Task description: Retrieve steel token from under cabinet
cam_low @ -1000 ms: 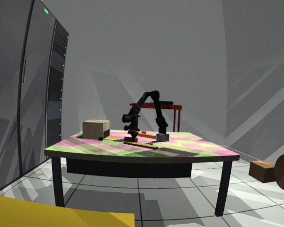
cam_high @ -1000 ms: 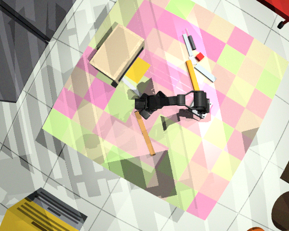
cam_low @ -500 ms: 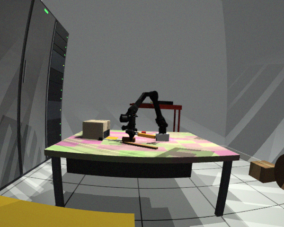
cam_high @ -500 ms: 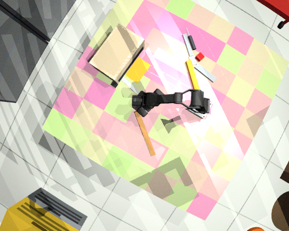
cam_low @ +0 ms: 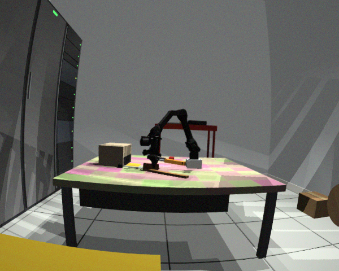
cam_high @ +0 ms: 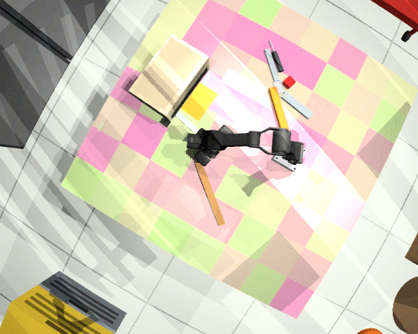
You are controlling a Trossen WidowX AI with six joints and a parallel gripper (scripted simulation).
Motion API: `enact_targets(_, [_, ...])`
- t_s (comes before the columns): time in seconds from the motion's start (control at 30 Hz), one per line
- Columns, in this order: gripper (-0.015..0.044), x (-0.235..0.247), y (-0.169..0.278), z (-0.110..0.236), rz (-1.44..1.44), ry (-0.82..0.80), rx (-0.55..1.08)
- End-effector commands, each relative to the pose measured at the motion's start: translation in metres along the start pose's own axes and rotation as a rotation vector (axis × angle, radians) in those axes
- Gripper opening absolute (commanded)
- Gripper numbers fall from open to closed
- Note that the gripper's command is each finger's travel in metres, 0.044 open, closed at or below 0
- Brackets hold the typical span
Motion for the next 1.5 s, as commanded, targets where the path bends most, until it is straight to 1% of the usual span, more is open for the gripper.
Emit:
enact_targets(0.0, [0.0000, 0.001, -0.008, 0.000, -0.001, -0.002, -0.005])
enact_targets(1.47, [0.0000, 0.006, -0.059, 0.002, -0.001, -0.002, -0.010])
Point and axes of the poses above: the point midway between the two fingers, 35 mm back from their tips, its own z axis back along the fingers, its own x axis across the jaws, y = z × x, the point moved 10 cm from there along z, back along the fingers, and after that the axes turned 6 degrees about -z, right-handed, at the moved point
